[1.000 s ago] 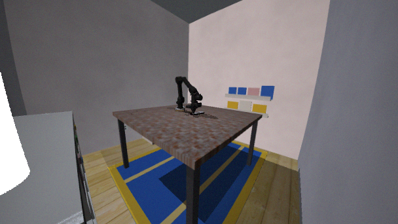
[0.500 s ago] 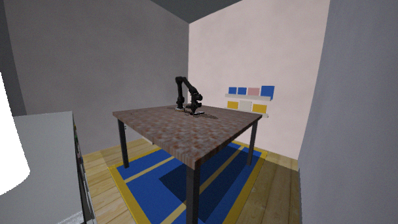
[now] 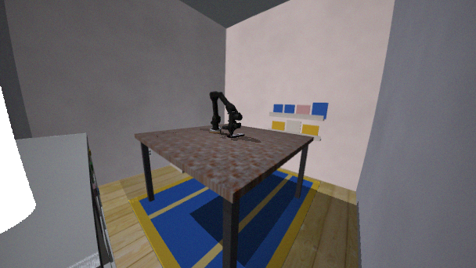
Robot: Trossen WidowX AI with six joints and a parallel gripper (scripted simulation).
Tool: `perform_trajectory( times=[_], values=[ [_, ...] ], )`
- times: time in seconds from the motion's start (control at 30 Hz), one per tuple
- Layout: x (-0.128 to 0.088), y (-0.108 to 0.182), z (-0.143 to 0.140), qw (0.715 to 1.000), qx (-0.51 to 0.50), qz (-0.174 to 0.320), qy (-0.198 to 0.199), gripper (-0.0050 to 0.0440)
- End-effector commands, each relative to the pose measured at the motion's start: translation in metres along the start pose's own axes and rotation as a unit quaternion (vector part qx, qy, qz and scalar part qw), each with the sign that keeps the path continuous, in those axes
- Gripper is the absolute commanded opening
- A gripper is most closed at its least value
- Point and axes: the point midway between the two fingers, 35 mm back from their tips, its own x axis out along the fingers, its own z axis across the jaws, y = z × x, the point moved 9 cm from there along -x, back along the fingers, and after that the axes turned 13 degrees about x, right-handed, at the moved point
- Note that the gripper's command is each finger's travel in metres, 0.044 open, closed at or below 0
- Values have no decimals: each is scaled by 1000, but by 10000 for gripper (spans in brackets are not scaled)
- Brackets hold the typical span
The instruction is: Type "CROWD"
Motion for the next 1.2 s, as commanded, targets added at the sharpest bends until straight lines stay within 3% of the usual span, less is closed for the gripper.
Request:
perform_trajectory(
  times=[0.0, 0.13, 0.63, 1.03, 1.17],
  values=[
    [-21, -1, 0, 1000, 0, -2, -1, 0],
    [-32, 0, 0, 1000, 0, -2, -1, 0],
    [-29, 1, 3, 1000, -2, 3, -1, 0],
    [-31, 54, 119, 1000, 0, 1, -2, 0],
    [-32, 67, 133, 1000, 0, -2, -1, 0]
  ],
)
